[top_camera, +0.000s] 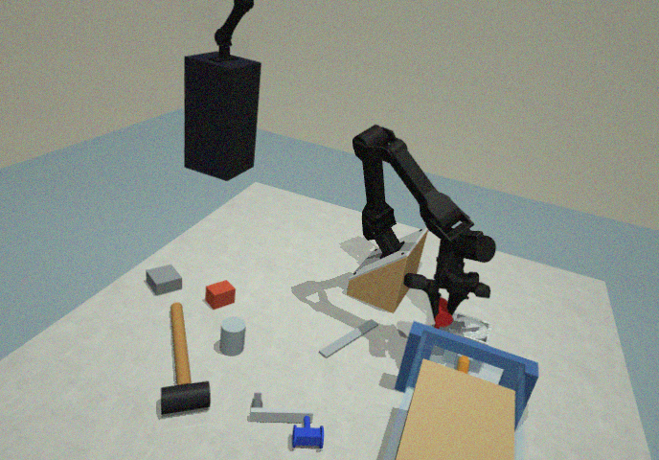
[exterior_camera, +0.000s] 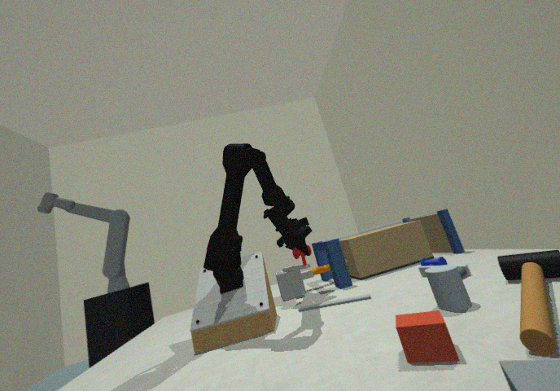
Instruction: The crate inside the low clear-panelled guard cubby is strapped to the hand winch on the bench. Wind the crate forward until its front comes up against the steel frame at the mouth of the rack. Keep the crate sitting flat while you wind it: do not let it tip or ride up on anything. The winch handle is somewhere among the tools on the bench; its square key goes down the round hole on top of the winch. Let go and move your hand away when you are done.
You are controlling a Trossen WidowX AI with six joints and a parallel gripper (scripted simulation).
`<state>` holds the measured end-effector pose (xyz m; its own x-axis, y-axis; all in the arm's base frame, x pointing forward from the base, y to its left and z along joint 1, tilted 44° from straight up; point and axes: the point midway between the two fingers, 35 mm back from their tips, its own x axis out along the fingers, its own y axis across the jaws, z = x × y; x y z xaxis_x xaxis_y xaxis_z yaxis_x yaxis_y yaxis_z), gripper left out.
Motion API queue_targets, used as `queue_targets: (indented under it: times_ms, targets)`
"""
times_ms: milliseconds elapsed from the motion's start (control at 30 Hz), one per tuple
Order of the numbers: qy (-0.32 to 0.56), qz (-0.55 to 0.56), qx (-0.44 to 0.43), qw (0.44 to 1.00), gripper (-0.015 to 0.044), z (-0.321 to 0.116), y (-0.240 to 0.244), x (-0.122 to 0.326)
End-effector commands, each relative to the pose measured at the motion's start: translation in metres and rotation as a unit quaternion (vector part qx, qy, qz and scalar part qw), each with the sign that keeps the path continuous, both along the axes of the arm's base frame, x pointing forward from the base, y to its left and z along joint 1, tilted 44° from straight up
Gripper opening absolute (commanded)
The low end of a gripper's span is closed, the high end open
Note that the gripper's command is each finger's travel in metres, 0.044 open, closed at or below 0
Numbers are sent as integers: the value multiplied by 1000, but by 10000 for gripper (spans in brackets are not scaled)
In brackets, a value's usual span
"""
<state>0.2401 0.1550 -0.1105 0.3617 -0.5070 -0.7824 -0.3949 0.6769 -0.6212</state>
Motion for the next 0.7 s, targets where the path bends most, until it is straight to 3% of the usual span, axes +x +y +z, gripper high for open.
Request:
queue_targets:
  times_ms: [0, 667]
  targets:
    - [0, -3, 6, 1000, 0, -7, 5, 7]
    - [0, -3, 7, 1000, 0, -25, 25, 23]
